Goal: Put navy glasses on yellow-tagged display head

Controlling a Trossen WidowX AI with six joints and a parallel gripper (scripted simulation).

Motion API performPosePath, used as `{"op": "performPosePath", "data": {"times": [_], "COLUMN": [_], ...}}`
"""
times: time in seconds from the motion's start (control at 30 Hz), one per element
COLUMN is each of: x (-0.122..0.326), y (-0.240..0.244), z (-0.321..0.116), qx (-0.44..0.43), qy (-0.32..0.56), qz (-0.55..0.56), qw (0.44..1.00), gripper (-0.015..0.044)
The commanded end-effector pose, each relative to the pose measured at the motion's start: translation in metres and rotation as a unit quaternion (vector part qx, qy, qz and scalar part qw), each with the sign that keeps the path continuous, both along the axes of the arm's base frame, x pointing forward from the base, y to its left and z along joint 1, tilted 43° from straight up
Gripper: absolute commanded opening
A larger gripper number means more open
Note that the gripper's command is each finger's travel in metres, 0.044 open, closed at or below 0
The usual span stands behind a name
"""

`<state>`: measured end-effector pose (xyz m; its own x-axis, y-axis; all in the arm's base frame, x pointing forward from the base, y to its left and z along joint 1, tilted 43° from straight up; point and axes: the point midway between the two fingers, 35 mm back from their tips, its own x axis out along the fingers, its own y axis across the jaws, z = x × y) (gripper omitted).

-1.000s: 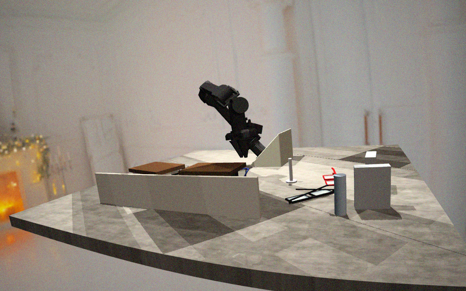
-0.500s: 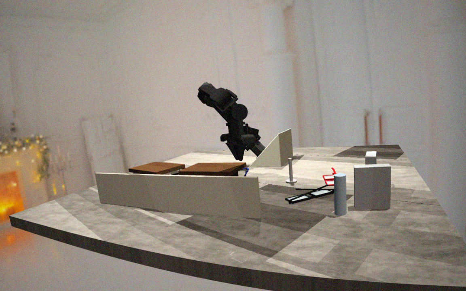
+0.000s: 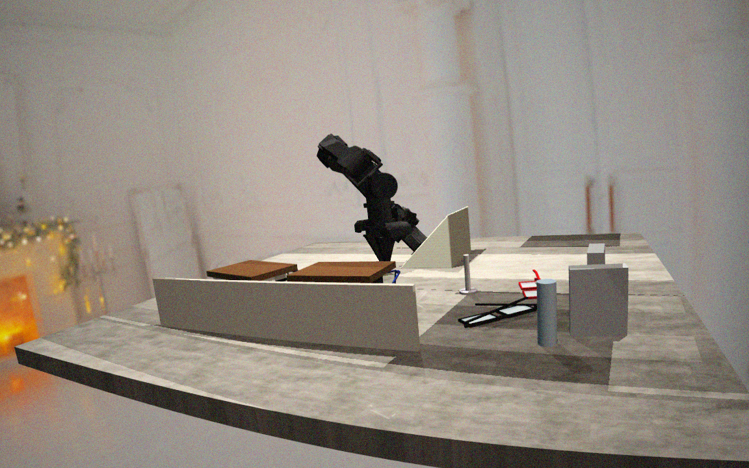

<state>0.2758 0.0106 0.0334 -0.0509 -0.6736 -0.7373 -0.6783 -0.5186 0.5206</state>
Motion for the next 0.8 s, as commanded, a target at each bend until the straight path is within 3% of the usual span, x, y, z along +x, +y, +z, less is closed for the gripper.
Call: {"op": "performPosePath", "data": {"times": [0.0, 0.77], "x": [-0.001, -0.006], "y": [-0.006, -0.034], "z": [-0.005, -0.030], "qx": [-0.003, -0.004], "qy": [0.003, 0.003], "qz": [0.002, 0.002], "qw": [1.000, 1.000], "gripper": [0.0120, 0.0120]}}
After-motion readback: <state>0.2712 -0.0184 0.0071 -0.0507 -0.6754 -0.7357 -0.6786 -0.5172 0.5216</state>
